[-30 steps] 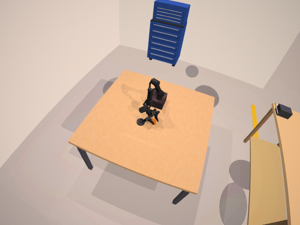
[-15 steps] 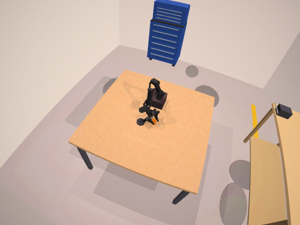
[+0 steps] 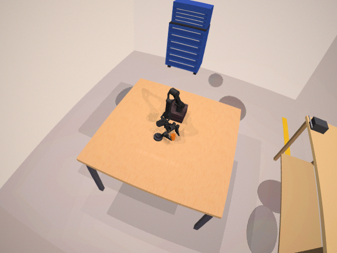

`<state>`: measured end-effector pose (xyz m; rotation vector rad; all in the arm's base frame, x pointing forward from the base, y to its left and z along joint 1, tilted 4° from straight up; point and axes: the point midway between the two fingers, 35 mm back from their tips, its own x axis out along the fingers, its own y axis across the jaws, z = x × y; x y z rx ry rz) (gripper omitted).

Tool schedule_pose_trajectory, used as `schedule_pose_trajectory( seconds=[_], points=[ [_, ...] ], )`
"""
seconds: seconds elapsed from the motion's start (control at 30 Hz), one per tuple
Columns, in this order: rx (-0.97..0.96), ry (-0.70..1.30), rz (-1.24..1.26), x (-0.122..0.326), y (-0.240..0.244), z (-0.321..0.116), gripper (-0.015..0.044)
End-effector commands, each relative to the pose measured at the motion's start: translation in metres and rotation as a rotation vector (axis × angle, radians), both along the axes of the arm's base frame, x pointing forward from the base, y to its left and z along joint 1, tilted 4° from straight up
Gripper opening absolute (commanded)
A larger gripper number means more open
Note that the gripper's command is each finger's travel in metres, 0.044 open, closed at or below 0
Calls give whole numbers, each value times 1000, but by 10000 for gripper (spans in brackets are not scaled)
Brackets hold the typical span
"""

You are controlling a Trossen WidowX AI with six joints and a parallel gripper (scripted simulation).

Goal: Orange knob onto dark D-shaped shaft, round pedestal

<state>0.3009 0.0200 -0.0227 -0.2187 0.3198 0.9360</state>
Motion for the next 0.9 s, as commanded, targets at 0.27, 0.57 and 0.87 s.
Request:
schedule_pose_trajectory(
  seconds=[0.27, 0.57, 0.87],
  points=[
    [-1, -2, 0, -5, -2, 78, 440],
    [-83, 104, -14, 4, 0, 73, 440],
    [-783, 605, -51, -2, -1, 88, 440]
  ],
)
